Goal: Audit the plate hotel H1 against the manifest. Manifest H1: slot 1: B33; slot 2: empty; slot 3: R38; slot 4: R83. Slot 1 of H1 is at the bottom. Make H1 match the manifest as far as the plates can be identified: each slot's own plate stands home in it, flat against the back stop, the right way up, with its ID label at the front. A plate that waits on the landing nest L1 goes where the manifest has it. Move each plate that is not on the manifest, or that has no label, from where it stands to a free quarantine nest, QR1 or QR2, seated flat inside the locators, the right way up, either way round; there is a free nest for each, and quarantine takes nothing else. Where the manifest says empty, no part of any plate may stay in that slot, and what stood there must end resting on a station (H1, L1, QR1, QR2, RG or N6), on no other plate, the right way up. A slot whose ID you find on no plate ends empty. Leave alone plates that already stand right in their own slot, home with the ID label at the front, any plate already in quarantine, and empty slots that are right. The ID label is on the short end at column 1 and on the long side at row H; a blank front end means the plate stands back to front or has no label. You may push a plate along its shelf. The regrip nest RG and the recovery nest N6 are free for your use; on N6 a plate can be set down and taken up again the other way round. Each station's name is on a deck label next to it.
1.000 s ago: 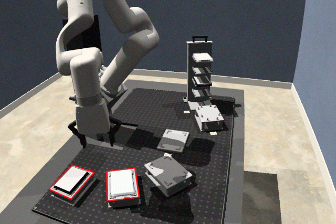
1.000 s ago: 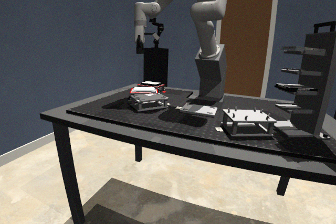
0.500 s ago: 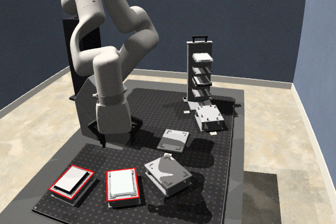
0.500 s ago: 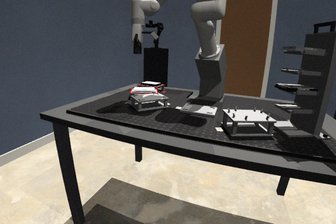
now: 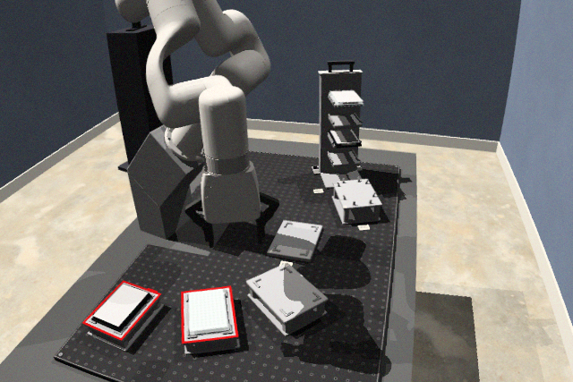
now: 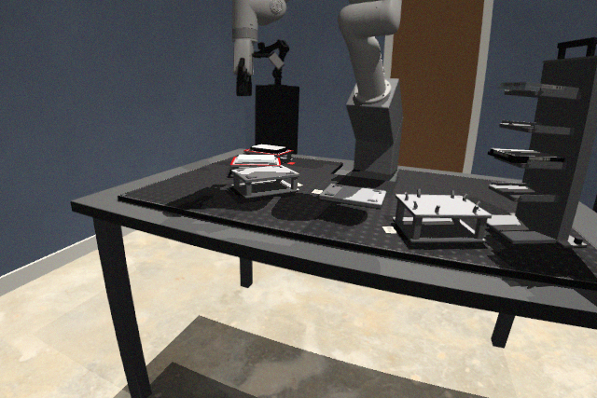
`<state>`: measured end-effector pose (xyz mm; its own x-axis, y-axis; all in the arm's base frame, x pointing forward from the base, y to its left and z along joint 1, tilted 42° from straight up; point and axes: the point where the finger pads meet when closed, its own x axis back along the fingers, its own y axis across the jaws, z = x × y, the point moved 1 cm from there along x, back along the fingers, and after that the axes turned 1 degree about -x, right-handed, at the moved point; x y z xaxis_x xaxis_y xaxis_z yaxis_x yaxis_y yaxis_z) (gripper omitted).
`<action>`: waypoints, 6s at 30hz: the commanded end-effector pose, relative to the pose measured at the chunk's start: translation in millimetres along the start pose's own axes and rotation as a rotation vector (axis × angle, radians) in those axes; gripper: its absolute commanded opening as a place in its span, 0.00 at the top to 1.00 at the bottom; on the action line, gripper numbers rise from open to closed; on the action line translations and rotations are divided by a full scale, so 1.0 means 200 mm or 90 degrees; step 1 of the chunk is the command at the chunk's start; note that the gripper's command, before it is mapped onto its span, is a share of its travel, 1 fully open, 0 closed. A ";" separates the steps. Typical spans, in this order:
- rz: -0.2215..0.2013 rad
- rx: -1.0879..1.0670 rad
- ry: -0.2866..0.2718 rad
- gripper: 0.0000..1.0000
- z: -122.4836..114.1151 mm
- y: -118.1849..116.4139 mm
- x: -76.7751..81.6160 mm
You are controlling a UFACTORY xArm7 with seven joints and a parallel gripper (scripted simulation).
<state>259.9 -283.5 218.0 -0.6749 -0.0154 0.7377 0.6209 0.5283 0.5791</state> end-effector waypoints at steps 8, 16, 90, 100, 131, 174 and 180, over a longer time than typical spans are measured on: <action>0.001 -0.001 -0.003 0.00 0.05 0.24 0.01; 0.001 -0.001 -0.003 0.00 0.13 0.42 0.01; -0.001 -0.001 -0.001 0.00 1.18 1.58 0.00; -0.001 -0.001 -0.001 0.00 1.42 1.67 0.00; -0.001 -0.001 -0.001 0.00 1.81 1.82 0.00; -0.001 -0.001 -0.001 0.00 1.81 1.82 -0.31; -0.001 -0.001 -0.001 0.00 1.81 1.82 -0.36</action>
<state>384.3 216.1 253.2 -0.6733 -0.0138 0.7392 0.6232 0.5275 0.5774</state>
